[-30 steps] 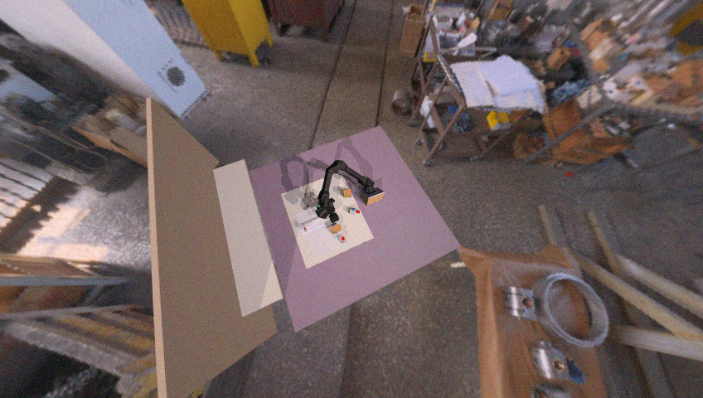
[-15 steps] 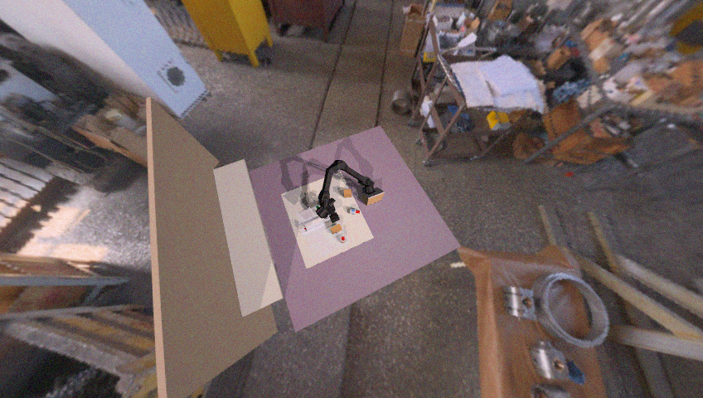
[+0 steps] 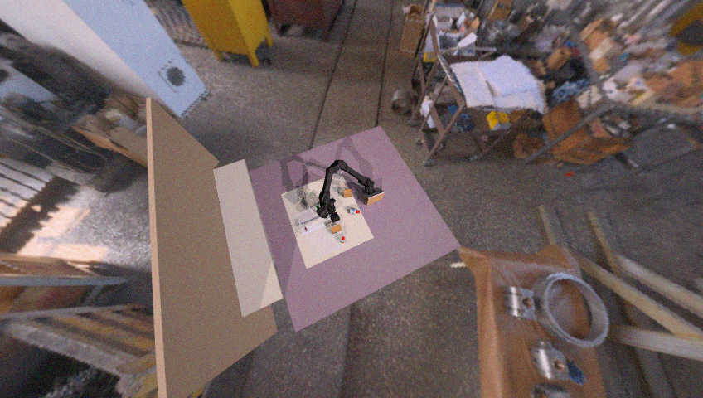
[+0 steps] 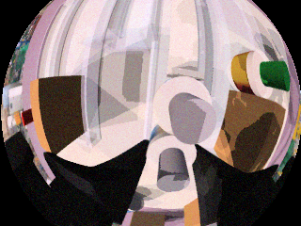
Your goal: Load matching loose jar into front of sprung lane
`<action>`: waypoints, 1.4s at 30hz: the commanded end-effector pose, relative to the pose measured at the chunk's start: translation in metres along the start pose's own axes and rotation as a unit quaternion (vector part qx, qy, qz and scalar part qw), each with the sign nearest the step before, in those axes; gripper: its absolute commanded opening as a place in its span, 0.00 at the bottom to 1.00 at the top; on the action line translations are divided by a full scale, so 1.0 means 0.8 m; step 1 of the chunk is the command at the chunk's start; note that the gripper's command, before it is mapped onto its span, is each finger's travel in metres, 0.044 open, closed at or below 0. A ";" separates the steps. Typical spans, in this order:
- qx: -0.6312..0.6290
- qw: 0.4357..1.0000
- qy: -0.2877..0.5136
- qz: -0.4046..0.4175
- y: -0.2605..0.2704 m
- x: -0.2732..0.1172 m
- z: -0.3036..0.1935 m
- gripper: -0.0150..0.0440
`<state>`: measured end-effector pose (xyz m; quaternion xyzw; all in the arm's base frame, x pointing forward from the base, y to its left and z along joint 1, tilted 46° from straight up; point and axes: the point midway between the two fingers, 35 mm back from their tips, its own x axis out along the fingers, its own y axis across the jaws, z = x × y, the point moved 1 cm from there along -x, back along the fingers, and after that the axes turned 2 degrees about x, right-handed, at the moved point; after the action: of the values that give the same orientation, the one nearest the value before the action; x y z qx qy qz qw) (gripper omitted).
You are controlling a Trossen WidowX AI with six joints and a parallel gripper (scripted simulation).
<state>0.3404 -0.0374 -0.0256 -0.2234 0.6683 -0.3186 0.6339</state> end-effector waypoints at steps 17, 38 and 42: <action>0.003 1.000 -0.002 -0.002 0.000 0.000 -0.001 0.57; 0.003 1.000 -0.002 -0.001 0.001 -0.025 -0.007 0.74; 0.002 1.000 -0.002 -0.001 0.002 -0.026 -0.023 0.74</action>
<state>0.3326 -0.0230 -0.0120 -0.2256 0.6666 -0.3220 0.6333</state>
